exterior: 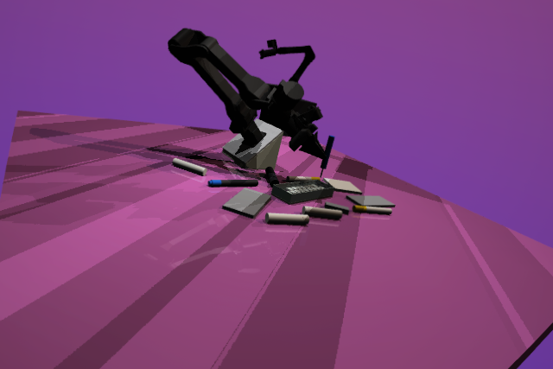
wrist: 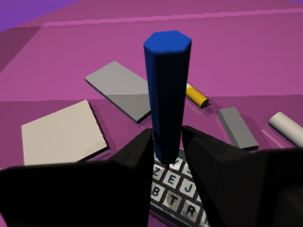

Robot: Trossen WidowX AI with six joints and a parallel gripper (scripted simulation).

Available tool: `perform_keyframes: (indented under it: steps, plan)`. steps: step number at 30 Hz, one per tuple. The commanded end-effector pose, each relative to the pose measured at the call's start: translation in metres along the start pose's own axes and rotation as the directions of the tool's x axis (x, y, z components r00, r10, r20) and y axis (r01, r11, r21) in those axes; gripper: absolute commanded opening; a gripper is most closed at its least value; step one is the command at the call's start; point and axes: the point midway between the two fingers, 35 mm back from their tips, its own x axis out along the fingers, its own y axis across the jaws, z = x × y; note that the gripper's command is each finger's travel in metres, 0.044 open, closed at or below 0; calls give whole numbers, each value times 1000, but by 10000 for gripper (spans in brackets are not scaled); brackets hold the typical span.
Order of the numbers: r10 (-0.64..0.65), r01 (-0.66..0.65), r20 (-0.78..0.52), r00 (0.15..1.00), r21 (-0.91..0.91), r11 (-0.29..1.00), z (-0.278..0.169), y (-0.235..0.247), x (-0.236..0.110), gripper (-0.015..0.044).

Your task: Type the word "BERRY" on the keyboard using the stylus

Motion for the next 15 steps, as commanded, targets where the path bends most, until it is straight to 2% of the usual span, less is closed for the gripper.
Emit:
perform_keyframes:
  steps: [1,5,8,11,15]
  plan:
    - [-8,8,6,1000,8,1000,3,-3,-1,81]
    - [-2,2,3,1000,0,1000,1,-1,0,84]
    - [-2,2,3,1000,0,1000,1,-1,0,64]
    - [-2,2,3,1000,1,1000,1,-2,-2,0]
    - [-3,3,3,1000,2,1000,-1,-6,-7,0]
